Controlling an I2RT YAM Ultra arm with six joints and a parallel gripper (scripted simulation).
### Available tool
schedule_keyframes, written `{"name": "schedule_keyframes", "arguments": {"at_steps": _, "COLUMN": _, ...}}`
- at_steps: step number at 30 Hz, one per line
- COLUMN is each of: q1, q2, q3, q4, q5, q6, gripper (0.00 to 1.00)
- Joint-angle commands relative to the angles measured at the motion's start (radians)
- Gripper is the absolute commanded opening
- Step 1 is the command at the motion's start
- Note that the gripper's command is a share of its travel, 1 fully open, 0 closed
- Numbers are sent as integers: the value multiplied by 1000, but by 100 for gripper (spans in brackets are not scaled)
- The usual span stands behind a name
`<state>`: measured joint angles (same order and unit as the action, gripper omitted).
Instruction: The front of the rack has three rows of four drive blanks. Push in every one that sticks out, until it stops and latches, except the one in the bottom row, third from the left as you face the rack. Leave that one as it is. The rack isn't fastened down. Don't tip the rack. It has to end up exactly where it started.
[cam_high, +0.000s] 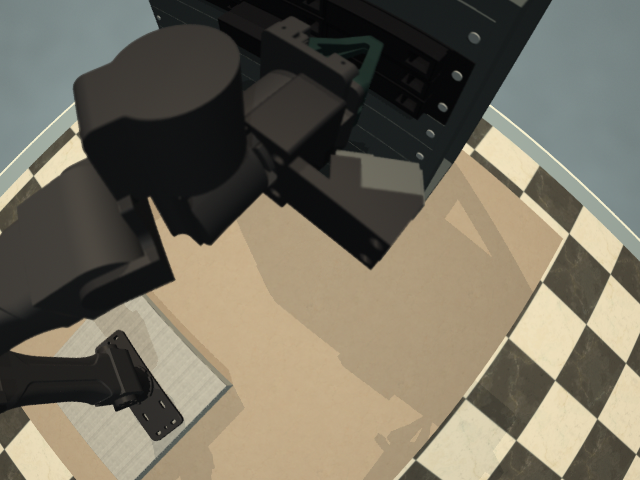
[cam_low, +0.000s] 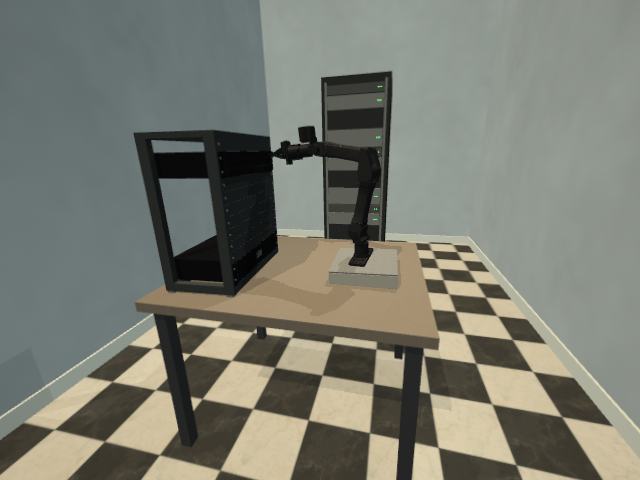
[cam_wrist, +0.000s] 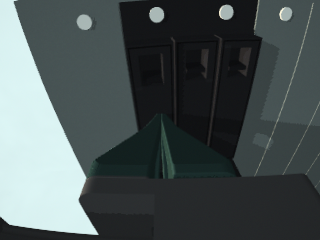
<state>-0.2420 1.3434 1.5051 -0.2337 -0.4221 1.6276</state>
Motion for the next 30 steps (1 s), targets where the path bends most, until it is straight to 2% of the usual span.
{"name": "schedule_keyframes", "arguments": {"at_steps": 1, "q1": 17, "q2": 14, "q3": 70, "q4": 63, "q5": 17, "q6": -14, "gripper": 0}}
{"name": "schedule_keyframes", "arguments": {"at_steps": 30, "q1": 21, "q2": 27, "q3": 92, "q4": 53, "q5": 21, "q6": -14, "gripper": 0}}
